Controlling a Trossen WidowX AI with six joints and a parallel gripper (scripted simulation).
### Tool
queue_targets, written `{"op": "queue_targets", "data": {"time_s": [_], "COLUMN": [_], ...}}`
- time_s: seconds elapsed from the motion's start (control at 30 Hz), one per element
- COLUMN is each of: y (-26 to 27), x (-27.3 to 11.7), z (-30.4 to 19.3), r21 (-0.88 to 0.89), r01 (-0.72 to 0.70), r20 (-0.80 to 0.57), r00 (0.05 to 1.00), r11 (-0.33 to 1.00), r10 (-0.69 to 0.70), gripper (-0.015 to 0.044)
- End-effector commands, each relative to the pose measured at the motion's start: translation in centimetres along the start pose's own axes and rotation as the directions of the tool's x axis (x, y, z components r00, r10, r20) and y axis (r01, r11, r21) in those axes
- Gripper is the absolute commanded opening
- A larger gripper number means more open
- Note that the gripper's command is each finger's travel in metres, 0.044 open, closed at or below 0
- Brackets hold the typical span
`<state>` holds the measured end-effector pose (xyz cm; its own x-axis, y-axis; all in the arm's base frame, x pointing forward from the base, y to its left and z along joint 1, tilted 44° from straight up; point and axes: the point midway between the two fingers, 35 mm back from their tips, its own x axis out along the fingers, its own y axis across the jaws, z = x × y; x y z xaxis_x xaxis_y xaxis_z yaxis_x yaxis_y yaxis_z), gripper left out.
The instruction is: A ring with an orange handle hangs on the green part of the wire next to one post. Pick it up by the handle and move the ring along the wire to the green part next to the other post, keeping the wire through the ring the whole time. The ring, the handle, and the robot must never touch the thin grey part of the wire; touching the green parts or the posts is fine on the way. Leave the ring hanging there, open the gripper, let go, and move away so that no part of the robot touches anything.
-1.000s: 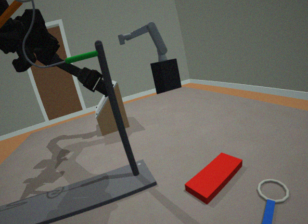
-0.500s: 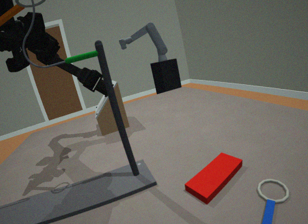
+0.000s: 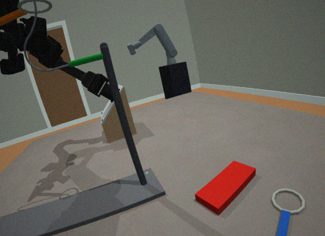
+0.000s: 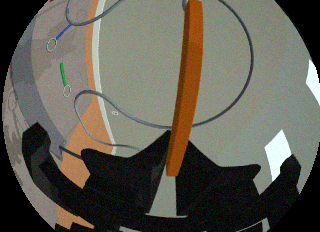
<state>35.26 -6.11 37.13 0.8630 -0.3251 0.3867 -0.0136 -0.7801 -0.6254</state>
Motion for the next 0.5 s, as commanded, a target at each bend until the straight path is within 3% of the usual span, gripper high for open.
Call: {"op": "queue_targets", "data": {"time_s": [0.0,0.47], "y": [-0.29,-1.09], "x": [0.02,0.08], "z": [0.01,0.09], "r21": [-0.052,-0.218], "r01": [0.026,0.1], "r20": [0.007,0.037], "r00": [1.0,0.995], "r11": [0.998,0.971], "r10": [-0.025,-0.094], "gripper": [-0.015,-0.015]}}
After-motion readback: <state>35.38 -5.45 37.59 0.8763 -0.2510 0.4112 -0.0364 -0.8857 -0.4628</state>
